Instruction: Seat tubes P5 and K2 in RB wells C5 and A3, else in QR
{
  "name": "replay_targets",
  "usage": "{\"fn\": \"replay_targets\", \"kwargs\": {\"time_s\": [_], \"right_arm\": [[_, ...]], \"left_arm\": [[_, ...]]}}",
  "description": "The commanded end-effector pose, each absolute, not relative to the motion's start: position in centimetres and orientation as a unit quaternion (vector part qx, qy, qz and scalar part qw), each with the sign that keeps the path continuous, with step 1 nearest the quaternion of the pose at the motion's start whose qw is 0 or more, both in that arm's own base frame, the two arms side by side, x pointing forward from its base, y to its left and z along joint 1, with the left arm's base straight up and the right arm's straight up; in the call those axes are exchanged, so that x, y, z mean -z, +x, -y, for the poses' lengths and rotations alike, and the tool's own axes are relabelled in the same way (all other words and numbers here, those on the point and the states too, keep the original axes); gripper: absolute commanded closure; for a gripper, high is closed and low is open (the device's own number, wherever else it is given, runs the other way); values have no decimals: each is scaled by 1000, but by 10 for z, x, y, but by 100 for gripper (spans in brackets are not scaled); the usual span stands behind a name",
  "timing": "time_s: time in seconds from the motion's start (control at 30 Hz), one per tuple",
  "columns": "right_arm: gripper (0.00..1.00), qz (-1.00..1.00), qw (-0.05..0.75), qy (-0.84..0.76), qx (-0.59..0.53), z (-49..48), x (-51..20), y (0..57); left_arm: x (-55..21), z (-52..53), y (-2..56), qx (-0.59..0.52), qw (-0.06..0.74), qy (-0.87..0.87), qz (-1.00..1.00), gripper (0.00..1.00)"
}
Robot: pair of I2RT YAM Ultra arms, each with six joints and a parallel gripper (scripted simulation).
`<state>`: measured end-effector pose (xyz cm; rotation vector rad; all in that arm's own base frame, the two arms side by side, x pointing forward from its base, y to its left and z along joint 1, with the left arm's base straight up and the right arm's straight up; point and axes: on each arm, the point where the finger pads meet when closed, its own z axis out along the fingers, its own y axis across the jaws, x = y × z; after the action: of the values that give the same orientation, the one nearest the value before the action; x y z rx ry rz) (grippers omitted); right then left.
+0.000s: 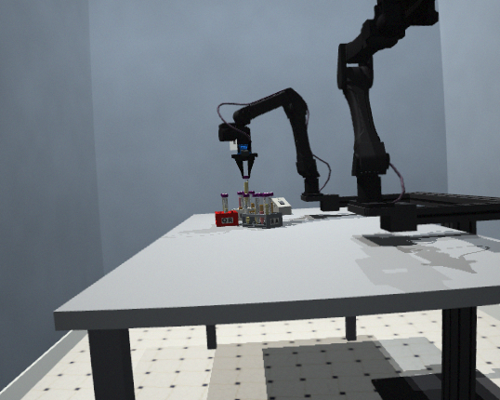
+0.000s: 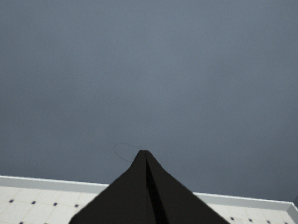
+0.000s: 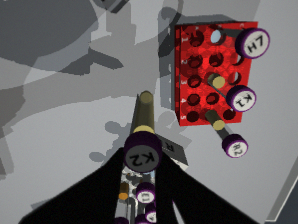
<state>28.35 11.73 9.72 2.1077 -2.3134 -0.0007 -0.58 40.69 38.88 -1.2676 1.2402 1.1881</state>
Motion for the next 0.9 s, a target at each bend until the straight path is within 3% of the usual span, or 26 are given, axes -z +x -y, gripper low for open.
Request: {"fn": "replay_targets", "kwargs": {"time_s": [0.0,0.87], "right_arm": [[100,777,-16,629,0,-125,-113,287],[100,961,-16,277,3,-124,-113,287]], "left_arm": [[-416,-398,-7,-504,496,-504,-496,100],[-416,-398,-7,-504,496,-504,-496,100]]}}
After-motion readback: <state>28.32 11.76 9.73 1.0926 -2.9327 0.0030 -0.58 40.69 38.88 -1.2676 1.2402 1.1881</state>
